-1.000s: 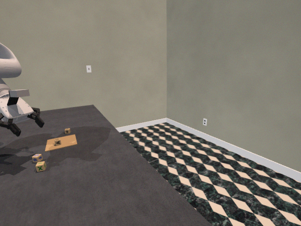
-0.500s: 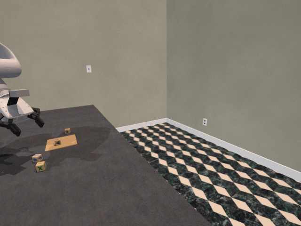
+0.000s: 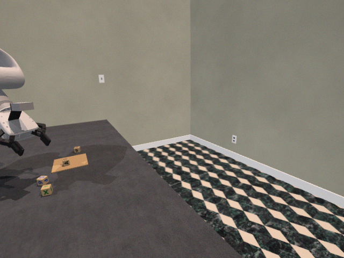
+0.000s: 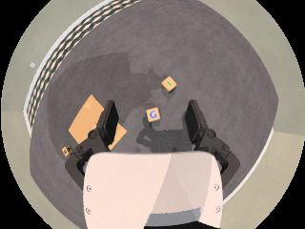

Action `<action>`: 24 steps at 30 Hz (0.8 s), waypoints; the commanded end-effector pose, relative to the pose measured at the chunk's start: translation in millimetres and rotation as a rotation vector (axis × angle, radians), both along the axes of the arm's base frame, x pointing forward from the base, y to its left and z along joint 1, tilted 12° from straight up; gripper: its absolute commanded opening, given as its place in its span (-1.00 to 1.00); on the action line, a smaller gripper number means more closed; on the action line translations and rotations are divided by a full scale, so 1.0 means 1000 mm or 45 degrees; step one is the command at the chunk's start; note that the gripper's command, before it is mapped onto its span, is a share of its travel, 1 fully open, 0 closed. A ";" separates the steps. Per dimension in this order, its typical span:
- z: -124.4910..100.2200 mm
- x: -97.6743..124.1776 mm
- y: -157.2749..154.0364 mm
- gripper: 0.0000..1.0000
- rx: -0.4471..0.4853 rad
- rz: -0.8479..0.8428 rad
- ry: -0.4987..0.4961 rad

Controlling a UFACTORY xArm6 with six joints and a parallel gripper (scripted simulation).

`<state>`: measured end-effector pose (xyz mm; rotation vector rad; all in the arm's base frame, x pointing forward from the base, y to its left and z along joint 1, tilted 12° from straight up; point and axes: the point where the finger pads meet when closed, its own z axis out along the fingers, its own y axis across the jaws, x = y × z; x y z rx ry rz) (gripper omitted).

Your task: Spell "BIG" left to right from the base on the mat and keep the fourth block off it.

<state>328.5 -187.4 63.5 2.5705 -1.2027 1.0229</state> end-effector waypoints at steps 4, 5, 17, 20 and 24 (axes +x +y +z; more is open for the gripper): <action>-0.007 0.014 -0.042 1.00 -0.004 0.000 -0.005; -0.007 0.014 -0.042 1.00 -0.004 0.000 -0.005; -0.015 0.021 -0.073 1.00 -0.002 0.000 -0.003; -0.015 0.021 -0.073 1.00 -0.002 0.000 -0.003; -0.015 0.021 -0.073 1.00 -0.002 0.000 -0.003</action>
